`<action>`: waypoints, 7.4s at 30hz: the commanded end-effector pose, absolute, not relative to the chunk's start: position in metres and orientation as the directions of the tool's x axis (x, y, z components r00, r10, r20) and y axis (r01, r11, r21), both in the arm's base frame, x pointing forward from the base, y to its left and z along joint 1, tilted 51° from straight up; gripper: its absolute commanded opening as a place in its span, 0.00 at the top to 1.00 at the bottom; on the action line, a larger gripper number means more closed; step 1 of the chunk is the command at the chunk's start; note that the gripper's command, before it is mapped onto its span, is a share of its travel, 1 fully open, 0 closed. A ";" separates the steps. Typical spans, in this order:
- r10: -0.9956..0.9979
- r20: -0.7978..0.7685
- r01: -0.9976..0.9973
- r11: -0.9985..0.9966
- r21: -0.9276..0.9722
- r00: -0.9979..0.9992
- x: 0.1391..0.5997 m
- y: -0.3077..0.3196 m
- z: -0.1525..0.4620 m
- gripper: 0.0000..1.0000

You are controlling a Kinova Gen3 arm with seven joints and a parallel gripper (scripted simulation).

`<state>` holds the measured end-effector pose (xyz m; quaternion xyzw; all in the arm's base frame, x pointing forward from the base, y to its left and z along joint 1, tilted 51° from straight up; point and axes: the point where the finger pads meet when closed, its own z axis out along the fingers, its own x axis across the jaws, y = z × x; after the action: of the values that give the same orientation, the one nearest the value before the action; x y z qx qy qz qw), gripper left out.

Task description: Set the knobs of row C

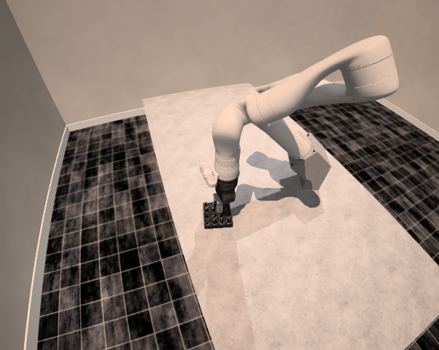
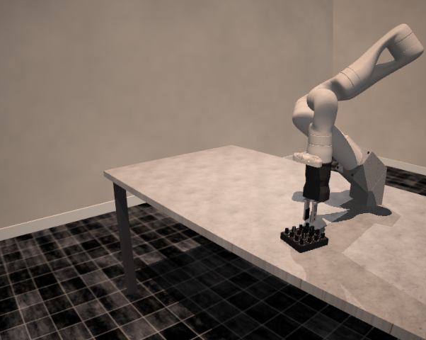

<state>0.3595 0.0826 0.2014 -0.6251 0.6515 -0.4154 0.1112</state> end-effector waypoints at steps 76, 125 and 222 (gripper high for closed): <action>-0.789 -0.127 -0.442 0.461 -0.770 -0.601 0.345 0.087 0.198 0.54; -0.787 -0.131 -0.440 0.465 -0.768 -0.603 0.368 0.072 0.175 0.54; -0.789 -0.127 -0.443 0.461 -0.769 -0.601 0.375 0.070 0.170 0.54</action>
<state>0.3728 0.0694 0.1700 -0.3710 0.8226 -0.3564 0.2421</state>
